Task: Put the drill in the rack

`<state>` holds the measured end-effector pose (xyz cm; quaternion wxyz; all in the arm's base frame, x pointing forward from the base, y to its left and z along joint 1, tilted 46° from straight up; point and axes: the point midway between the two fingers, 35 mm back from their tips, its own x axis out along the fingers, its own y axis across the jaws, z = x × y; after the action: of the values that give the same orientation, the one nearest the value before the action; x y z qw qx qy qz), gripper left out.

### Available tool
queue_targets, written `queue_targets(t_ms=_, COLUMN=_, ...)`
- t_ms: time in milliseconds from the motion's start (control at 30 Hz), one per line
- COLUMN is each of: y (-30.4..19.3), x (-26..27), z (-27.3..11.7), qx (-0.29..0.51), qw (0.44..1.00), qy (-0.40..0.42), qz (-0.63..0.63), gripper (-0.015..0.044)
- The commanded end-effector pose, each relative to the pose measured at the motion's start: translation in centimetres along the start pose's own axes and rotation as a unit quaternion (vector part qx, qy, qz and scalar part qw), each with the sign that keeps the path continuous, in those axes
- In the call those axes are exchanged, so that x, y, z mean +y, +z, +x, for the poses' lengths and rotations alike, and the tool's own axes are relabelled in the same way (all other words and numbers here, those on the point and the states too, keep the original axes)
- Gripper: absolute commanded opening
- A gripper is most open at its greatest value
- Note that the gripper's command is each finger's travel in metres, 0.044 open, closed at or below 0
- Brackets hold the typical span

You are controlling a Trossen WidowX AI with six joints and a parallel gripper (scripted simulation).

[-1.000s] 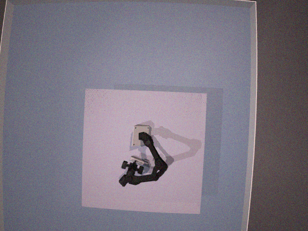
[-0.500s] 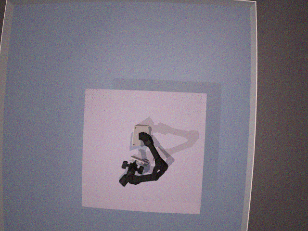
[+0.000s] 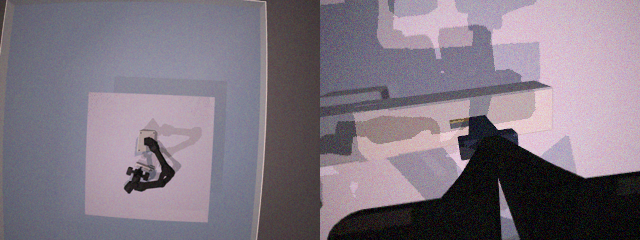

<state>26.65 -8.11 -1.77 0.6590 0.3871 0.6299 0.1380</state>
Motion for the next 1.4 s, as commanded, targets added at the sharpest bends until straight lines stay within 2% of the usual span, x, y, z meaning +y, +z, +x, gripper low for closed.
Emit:
queue_targets(t_ms=0, y=-1.0, x=0.7, z=2.4, qx=0.031, qw=0.999, qy=0.009, qz=-0.002, gripper=0.0000)
queue_targets(t_ms=1067, y=-1.0, x=0.9, z=3.1, qx=0.031, qw=0.999, qy=0.009, qz=-0.002, gripper=0.0000)
queue_targets(t_ms=1200, y=-0.4, x=0.6, z=1.2, qx=0.030, qw=1.000, qy=0.007, qz=-0.002, gripper=0.0105)
queue_targets(t_ms=1367, y=0.3, x=0.1, z=-4.3, qx=0.030, qw=1.000, qy=0.007, qz=-0.002, gripper=0.0236)
